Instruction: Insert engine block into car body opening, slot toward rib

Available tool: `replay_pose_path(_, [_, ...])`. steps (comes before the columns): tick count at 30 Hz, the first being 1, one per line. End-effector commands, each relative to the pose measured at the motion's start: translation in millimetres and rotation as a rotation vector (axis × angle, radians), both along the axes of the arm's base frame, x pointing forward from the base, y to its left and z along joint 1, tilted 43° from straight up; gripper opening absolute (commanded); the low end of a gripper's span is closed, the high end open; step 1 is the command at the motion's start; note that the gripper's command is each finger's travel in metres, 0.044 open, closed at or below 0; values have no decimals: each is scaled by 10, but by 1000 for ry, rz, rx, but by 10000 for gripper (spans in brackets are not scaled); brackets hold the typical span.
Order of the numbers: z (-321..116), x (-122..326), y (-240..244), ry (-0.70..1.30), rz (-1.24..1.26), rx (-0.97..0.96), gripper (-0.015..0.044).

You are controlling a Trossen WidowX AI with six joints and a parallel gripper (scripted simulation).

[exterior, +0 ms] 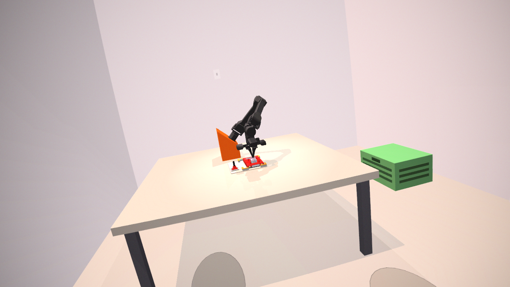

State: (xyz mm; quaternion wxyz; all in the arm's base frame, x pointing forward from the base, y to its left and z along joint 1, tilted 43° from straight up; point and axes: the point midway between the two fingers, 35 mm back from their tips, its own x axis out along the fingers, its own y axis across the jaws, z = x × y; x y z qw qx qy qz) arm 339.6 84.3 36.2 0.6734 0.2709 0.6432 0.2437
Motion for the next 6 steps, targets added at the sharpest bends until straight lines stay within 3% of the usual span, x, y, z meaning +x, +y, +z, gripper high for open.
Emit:
replay_pose_path(1, [9,5,-3,-4,1,2,0])
replay_pose_path(6, [11,5,-4,-4,1,2,0])
